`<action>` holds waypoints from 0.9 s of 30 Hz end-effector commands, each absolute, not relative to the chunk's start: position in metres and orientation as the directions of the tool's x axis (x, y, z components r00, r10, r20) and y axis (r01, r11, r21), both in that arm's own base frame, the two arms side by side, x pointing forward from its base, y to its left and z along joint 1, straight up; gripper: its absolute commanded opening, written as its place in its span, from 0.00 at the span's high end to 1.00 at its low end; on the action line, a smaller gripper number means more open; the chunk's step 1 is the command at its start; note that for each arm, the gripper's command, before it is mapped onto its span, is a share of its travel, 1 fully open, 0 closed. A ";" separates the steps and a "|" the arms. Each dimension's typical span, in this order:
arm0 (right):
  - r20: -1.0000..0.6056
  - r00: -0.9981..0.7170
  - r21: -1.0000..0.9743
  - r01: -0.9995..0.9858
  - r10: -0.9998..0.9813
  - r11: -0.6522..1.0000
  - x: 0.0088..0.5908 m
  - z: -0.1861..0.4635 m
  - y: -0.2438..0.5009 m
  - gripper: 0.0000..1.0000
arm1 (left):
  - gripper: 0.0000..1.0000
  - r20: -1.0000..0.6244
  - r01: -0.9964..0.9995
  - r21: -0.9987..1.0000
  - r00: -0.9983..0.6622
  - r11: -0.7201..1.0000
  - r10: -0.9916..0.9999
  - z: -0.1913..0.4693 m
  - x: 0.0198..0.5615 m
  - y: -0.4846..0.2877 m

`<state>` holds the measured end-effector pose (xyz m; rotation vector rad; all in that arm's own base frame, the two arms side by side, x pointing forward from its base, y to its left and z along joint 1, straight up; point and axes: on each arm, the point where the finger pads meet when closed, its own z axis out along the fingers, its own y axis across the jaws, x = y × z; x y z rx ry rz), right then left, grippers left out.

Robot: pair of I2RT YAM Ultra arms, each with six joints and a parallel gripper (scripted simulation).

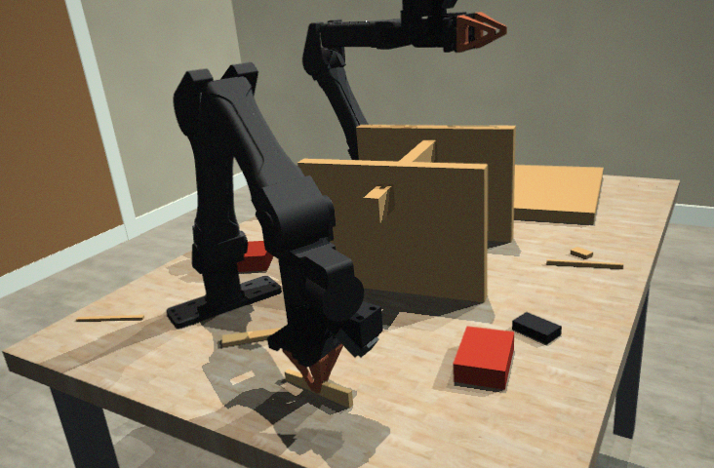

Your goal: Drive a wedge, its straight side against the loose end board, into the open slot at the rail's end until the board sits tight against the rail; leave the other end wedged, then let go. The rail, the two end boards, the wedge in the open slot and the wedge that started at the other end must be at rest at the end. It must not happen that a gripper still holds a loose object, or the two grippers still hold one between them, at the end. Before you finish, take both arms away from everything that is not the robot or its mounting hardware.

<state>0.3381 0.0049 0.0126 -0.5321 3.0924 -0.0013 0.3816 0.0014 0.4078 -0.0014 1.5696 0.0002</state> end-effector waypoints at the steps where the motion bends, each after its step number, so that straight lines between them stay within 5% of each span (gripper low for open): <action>1: -0.069 -0.945 -0.018 -0.319 -0.319 0.948 0.352 0.038 0.001 0.97 | 0.60 -0.998 0.003 0.006 0.059 1.000 0.006 0.430 0.378 -0.002; 27: -0.064 -0.945 -0.015 -0.322 -0.322 0.947 0.348 0.075 0.001 0.97 | 0.60 -0.998 0.003 0.006 0.059 1.000 0.006 0.430 0.378 -0.002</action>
